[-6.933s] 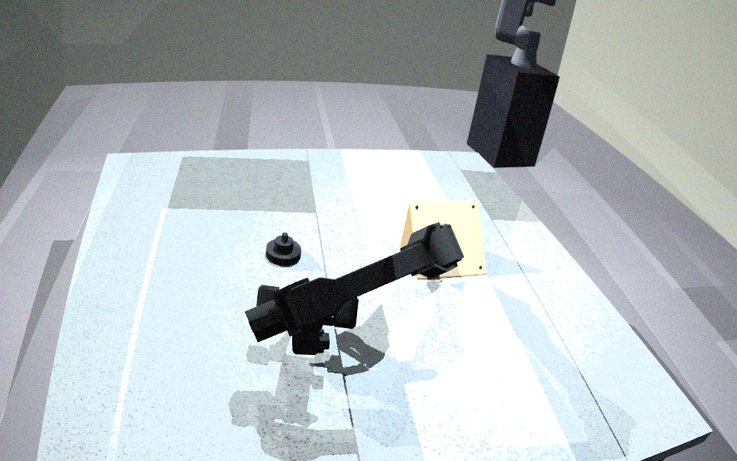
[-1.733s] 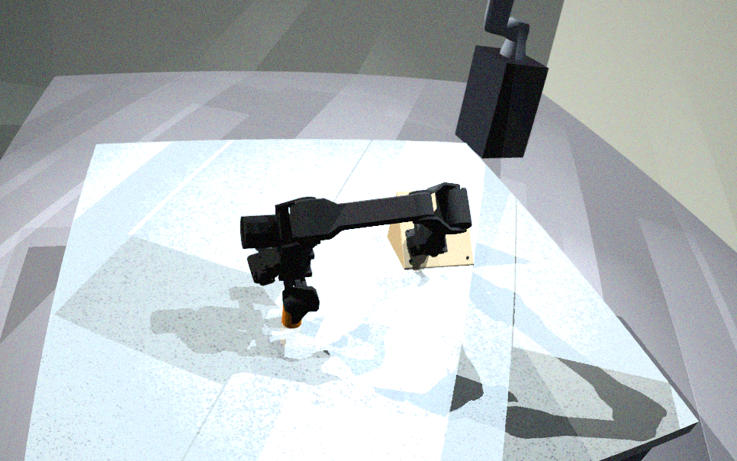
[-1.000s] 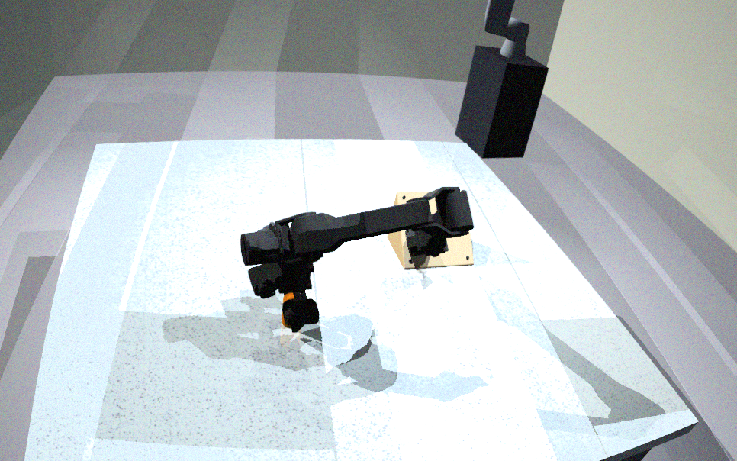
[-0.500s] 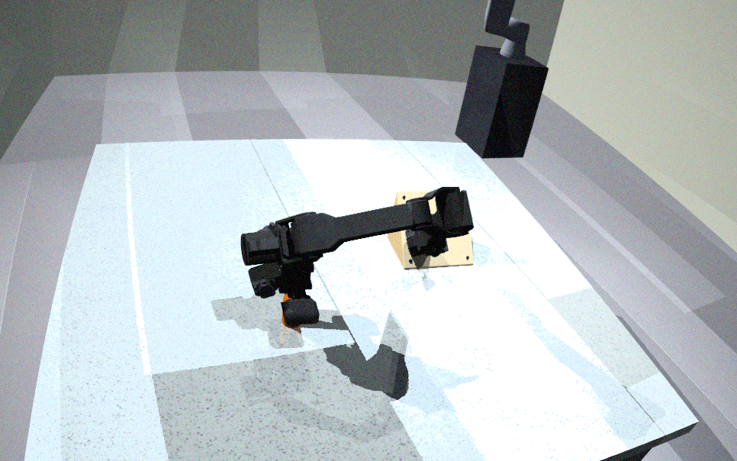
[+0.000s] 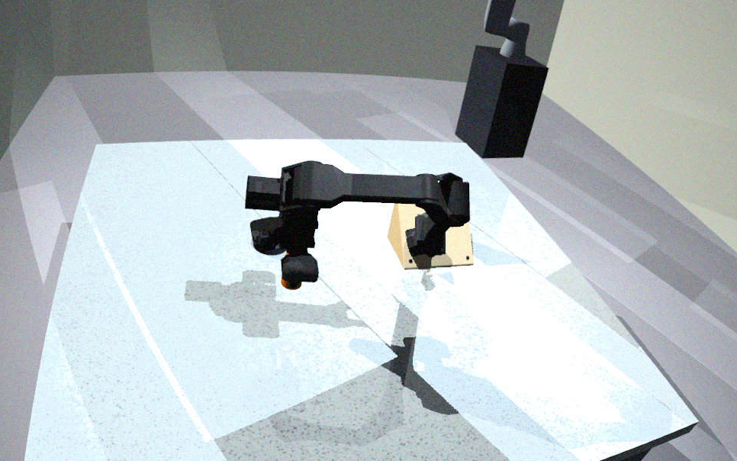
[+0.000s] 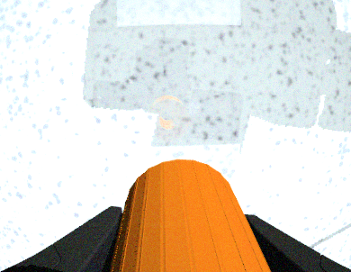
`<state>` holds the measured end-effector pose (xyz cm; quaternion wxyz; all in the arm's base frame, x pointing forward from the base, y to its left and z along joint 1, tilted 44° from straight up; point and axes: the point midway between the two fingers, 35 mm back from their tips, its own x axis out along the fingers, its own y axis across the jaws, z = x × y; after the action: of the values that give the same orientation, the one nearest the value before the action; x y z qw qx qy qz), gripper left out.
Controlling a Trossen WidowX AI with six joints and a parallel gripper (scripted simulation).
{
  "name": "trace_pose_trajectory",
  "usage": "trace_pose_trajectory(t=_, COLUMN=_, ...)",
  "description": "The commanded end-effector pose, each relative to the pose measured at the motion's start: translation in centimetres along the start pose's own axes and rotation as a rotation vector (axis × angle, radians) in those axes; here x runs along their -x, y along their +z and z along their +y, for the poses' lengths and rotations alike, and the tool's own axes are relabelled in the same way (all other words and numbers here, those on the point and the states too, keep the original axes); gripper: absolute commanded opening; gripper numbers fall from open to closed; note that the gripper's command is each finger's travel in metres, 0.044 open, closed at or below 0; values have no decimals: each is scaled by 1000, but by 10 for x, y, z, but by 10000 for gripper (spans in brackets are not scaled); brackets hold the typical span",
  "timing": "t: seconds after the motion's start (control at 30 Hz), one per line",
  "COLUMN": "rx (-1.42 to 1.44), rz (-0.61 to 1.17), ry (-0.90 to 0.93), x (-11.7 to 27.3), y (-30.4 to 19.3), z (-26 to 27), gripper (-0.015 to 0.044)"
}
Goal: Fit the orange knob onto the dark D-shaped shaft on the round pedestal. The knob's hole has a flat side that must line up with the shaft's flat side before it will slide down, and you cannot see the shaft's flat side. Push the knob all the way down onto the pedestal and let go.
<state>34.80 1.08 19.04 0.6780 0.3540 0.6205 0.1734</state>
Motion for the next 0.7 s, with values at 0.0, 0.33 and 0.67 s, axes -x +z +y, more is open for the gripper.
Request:
trace_pose_trajectory(t=0.0, rx=-15, rz=-25, ry=8, x=31, y=-3, z=0, gripper=0)
trace_pose_trajectory(t=0.33, rx=-27, rz=-34, ry=9, x=48, y=-4, z=-5, gripper=0)
trace_pose_trajectory(t=0.67, rx=-14, rz=-28, ry=-3, x=42, y=10, z=-35, gripper=0)
